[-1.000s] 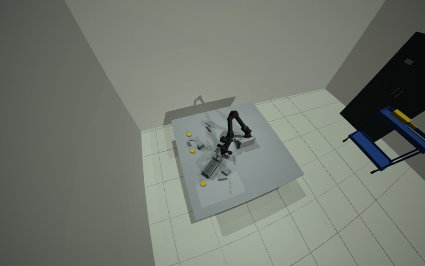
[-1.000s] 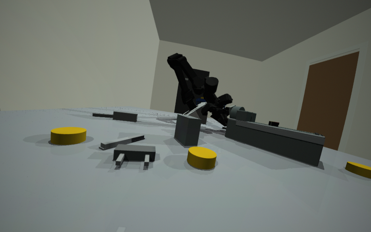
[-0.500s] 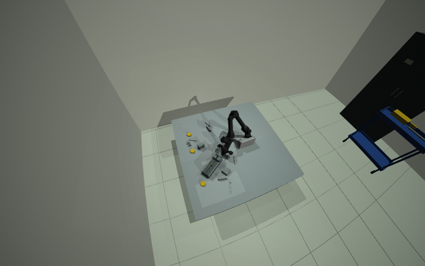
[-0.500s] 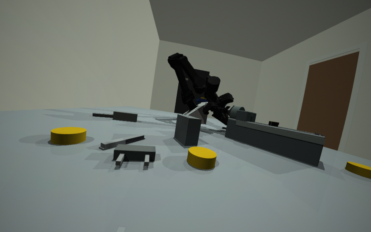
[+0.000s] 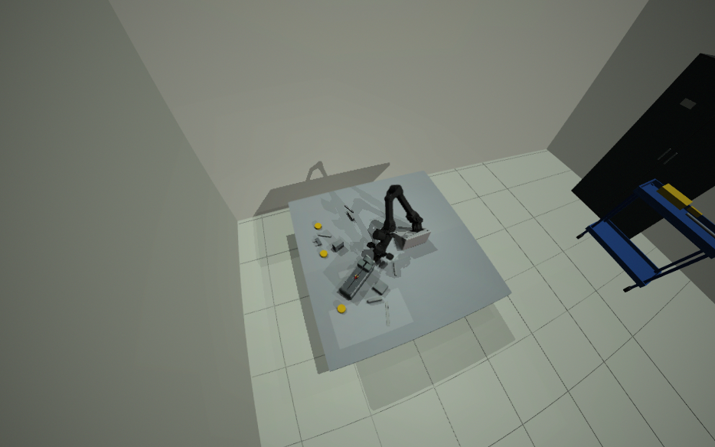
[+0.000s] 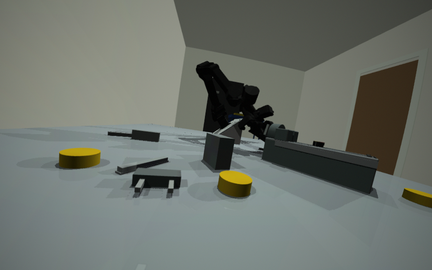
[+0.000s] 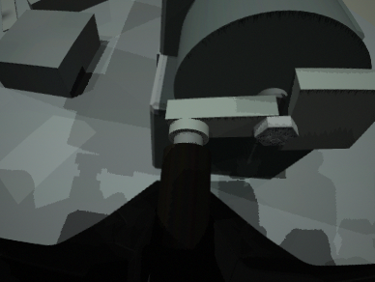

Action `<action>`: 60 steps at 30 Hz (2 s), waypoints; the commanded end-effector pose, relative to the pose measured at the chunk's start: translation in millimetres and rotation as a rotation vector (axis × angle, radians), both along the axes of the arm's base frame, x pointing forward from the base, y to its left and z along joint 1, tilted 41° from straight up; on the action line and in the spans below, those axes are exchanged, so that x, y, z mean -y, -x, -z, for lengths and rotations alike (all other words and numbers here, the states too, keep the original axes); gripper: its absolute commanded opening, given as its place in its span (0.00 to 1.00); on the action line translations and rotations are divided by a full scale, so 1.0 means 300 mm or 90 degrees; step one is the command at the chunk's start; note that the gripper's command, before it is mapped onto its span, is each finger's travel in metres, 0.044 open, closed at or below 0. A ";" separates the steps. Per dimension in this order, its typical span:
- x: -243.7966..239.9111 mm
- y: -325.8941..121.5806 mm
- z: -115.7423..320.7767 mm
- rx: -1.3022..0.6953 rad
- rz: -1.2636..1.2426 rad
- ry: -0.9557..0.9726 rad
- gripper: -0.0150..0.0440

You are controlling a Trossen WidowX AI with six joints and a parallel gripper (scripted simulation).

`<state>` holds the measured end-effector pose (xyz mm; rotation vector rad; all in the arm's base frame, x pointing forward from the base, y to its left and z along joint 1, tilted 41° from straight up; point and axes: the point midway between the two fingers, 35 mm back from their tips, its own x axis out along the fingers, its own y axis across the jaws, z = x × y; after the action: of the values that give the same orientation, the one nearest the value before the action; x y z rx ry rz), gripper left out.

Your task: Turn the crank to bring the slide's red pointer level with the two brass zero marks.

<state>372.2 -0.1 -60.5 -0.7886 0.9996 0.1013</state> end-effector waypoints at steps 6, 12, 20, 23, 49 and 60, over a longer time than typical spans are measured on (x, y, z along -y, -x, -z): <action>-0.039 -0.002 -0.037 0.000 -0.007 -0.002 0.25; -0.048 -0.008 -0.060 0.000 -0.007 -0.002 0.25; -0.052 -0.018 -0.088 0.000 -0.007 -0.002 0.25; -0.052 -0.022 -0.098 0.000 -0.007 -0.002 0.25; -0.043 -0.033 -0.121 0.001 -0.007 -0.002 0.25; -0.043 -0.034 -0.121 0.001 -0.007 -0.002 0.25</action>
<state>380.6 13.3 -28.2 -0.7883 1.0034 0.1195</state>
